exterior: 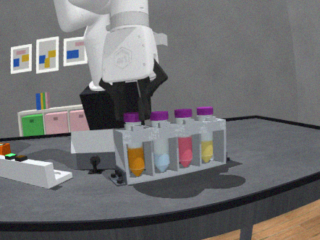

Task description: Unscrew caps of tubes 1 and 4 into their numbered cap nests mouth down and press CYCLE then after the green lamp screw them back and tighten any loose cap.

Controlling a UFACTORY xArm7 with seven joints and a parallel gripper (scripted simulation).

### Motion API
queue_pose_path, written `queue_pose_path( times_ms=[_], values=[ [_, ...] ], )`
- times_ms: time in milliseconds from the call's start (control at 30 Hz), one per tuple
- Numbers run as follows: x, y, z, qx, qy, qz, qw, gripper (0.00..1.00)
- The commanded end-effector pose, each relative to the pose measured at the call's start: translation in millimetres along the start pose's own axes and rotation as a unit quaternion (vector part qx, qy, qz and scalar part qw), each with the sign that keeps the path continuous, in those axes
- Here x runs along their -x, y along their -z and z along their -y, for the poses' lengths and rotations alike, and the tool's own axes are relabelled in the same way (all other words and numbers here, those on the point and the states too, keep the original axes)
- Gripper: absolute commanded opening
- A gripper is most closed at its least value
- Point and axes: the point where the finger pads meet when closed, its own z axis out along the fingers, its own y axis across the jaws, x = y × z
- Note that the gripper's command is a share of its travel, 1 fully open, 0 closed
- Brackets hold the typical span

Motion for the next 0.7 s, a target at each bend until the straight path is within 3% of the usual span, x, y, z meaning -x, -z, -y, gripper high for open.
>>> queue_pose_path(
  times_ms=[0,67,100,567,667],
  values=[
    [1.3,1.2,-1.8,-0.002,0.027,-0.019,0.999,0.46],
    [1.2,1.2,-1.7,-0.002,0.027,-0.019,0.999,0.46],
    [1.2,1.2,-1.7,-0.002,0.027,-0.019,0.999,0.0],
    [1.3,1.2,-1.7,-0.002,0.027,-0.019,0.999,0.0],
    [1.3,1.2,-1.8,-0.003,-0.048,-0.019,0.999,0.0]
  ],
)
